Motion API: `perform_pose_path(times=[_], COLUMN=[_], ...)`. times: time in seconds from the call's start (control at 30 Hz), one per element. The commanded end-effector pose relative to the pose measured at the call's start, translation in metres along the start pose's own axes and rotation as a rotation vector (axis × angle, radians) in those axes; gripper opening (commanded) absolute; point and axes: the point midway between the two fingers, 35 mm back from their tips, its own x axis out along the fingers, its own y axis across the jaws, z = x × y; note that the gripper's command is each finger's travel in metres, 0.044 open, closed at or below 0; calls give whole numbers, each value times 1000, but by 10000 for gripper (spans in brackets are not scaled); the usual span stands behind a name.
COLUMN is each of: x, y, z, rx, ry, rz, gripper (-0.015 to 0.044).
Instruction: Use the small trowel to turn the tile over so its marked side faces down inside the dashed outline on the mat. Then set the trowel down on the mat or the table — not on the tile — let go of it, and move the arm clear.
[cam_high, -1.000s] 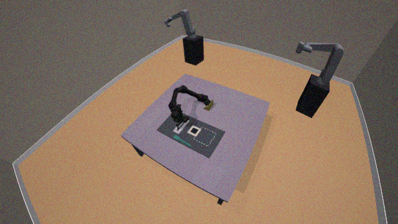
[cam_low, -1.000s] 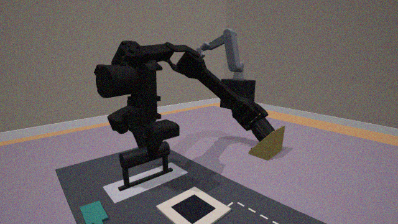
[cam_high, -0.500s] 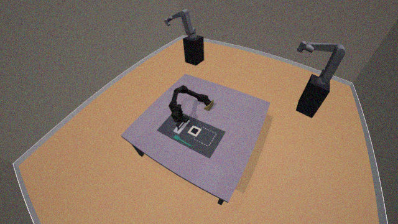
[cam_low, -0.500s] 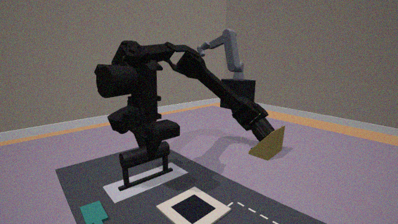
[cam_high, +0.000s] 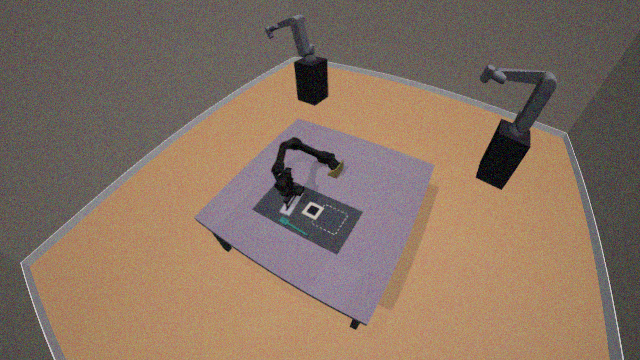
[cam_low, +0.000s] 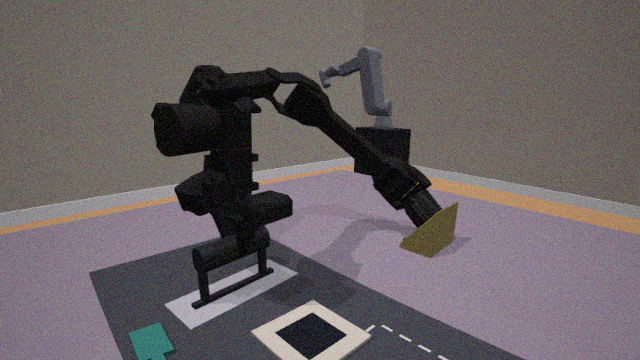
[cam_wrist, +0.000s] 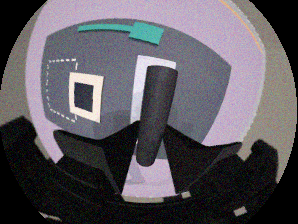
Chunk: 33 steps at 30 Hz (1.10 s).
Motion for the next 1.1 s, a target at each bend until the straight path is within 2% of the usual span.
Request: perform_pose_path(times=[0.0,1.07], x=[0,0], y=[0,0], z=[0,0], rx=[-125,-1065], ry=[0,0], rz=[-1,-1], gripper=[130,130])
